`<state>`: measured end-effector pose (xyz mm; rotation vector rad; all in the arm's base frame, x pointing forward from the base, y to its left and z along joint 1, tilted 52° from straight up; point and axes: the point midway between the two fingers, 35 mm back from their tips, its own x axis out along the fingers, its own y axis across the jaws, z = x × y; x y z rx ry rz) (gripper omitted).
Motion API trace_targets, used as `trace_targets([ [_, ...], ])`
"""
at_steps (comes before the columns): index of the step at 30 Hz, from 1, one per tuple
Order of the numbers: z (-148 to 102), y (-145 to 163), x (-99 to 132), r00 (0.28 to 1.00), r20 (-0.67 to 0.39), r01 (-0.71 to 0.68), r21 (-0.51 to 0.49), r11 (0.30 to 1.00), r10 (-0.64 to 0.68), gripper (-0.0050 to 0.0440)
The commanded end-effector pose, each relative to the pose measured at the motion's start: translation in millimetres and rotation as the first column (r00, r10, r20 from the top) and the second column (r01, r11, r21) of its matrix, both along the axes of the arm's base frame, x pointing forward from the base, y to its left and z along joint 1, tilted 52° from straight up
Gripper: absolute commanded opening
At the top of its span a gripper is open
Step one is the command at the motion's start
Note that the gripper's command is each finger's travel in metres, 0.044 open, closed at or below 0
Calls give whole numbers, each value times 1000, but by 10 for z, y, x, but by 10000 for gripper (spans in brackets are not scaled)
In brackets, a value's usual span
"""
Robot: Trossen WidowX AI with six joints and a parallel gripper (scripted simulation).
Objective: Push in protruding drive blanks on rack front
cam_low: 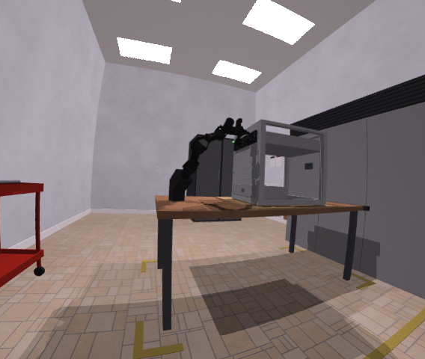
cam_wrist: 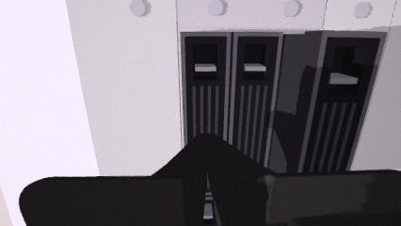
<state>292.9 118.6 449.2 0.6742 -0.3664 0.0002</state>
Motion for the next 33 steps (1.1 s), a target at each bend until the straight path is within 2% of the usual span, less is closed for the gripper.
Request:
trace_targets([
  [1,33,14,64,1000,1,-2,-1,1000,2,-50],
  [33,63,1,134,1000,1,-2,-1,1000,2,-50],
])
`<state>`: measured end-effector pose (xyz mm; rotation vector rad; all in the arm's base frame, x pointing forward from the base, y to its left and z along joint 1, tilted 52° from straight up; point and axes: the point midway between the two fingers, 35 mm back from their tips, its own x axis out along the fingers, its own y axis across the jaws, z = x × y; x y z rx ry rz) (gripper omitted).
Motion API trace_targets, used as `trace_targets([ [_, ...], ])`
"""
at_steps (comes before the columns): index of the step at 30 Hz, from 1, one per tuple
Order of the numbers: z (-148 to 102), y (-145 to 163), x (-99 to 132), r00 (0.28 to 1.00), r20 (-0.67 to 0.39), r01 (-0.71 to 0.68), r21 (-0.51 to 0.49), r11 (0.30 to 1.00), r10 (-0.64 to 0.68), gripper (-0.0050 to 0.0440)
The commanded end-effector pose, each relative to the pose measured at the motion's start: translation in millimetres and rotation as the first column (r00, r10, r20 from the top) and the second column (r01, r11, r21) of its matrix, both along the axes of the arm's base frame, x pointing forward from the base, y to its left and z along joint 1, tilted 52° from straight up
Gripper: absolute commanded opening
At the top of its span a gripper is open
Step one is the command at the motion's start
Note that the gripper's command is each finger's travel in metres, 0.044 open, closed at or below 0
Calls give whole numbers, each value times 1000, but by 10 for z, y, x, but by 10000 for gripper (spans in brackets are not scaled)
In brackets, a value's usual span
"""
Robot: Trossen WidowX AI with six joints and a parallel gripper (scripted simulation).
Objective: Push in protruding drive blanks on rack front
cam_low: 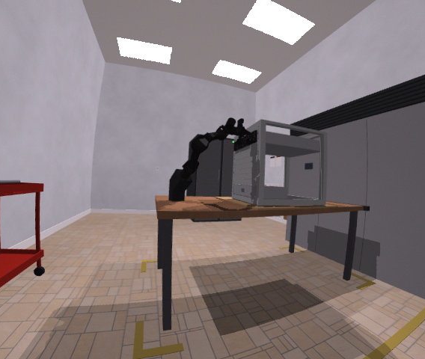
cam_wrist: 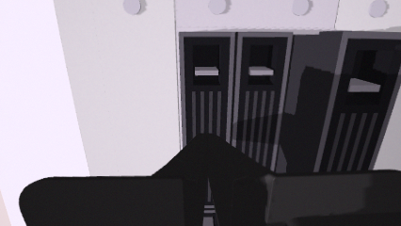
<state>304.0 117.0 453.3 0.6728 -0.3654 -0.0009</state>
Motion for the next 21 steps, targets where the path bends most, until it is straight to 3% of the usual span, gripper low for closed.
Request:
trace_targets([
  [1,24,16,27,1000,2,-3,0,1000,3,-50],
  [21,39,10,70,1000,2,-3,0,1000,3,-50],
])
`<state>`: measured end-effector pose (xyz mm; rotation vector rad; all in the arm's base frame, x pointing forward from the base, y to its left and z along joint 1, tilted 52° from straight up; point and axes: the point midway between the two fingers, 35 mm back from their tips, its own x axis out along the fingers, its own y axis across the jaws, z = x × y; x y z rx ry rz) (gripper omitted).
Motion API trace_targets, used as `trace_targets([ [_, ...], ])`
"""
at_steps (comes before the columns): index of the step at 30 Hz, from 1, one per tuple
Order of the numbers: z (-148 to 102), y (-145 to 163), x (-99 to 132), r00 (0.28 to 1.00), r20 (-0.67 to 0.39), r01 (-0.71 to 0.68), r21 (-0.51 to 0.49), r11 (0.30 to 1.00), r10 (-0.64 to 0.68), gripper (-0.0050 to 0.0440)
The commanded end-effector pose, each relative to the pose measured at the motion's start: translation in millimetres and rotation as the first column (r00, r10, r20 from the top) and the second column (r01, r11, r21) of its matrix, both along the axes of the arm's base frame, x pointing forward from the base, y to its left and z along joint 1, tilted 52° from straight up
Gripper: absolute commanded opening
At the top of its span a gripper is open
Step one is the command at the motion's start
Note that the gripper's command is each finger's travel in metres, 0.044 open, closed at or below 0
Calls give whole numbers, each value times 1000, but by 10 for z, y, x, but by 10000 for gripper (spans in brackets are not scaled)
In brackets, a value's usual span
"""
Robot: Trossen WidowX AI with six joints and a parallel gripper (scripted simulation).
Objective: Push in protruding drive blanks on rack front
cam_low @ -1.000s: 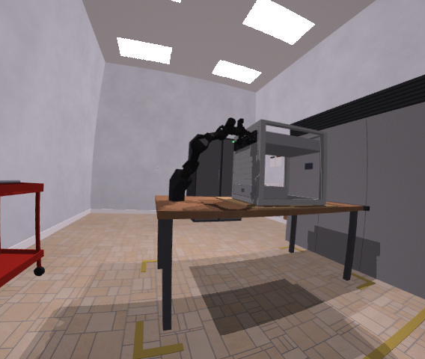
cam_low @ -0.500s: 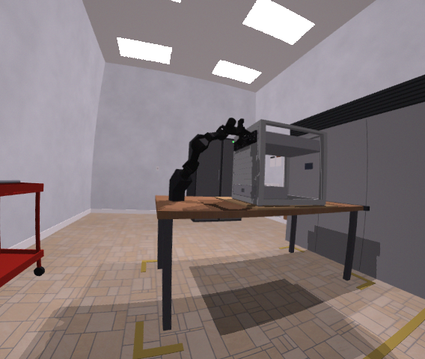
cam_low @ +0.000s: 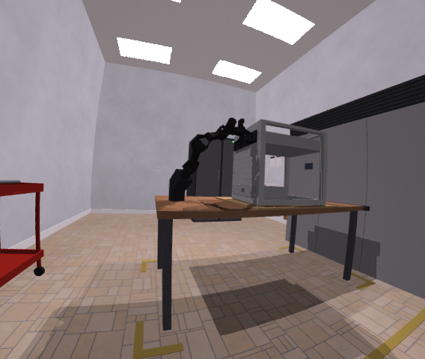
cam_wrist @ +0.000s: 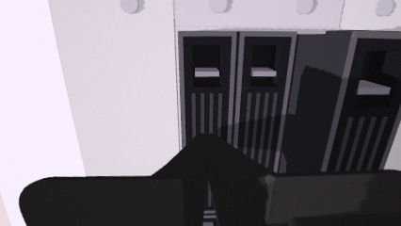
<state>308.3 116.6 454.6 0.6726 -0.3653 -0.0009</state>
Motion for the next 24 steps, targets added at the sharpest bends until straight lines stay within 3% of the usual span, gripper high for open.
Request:
trace_targets([
  [1,27,14,29,1000,2,-3,0,1000,3,-50],
  [24,37,10,57,1000,2,-3,0,1000,3,-50],
])
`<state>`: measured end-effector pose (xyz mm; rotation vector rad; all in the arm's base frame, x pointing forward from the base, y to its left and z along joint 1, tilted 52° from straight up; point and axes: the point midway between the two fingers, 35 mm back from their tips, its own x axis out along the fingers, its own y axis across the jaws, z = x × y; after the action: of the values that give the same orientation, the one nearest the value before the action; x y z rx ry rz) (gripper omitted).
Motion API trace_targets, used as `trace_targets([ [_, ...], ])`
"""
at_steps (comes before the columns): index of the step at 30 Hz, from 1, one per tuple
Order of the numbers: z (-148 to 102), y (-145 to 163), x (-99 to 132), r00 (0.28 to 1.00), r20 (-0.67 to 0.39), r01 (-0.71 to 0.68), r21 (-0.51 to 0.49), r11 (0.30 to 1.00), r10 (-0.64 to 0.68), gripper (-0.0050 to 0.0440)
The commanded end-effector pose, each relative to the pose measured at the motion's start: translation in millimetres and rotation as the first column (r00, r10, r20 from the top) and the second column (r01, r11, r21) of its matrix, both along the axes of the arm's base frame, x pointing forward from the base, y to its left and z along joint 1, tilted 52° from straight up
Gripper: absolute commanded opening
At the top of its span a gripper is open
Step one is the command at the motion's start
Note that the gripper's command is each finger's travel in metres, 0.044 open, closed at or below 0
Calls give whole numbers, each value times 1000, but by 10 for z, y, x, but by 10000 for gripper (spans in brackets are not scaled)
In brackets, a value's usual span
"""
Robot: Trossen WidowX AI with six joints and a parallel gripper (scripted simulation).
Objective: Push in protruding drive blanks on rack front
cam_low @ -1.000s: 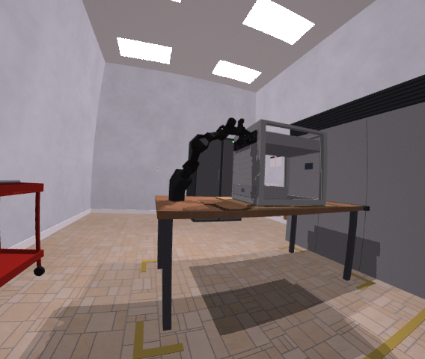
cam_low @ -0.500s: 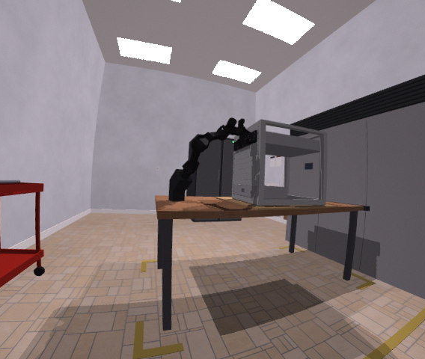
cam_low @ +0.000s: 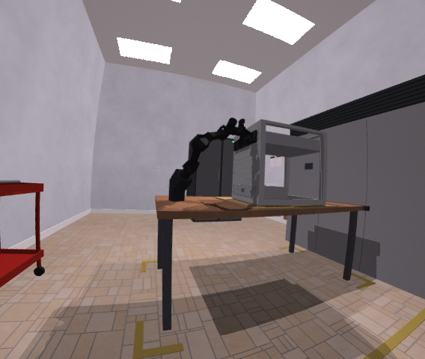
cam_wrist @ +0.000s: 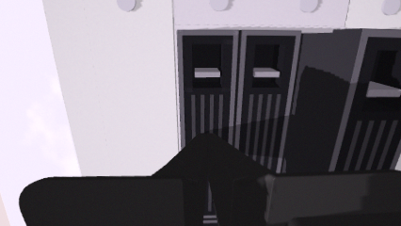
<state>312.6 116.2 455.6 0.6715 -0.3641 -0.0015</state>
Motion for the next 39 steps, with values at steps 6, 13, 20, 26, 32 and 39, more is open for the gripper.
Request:
trace_targets([
  [6,29,13,21,1000,3,-3,1,1000,3,-50],
  [13,38,9,42,1000,3,-3,1,1000,3,-50],
  [20,38,9,42,1000,3,-3,1,1000,3,-50],
  [26,38,9,42,1000,3,-3,1,1000,3,-50],
  [32,-10,26,-92,1000,3,-3,1,1000,3,-50],
  [39,-110,60,-371,1000,3,-3,1,1000,3,-50],
])
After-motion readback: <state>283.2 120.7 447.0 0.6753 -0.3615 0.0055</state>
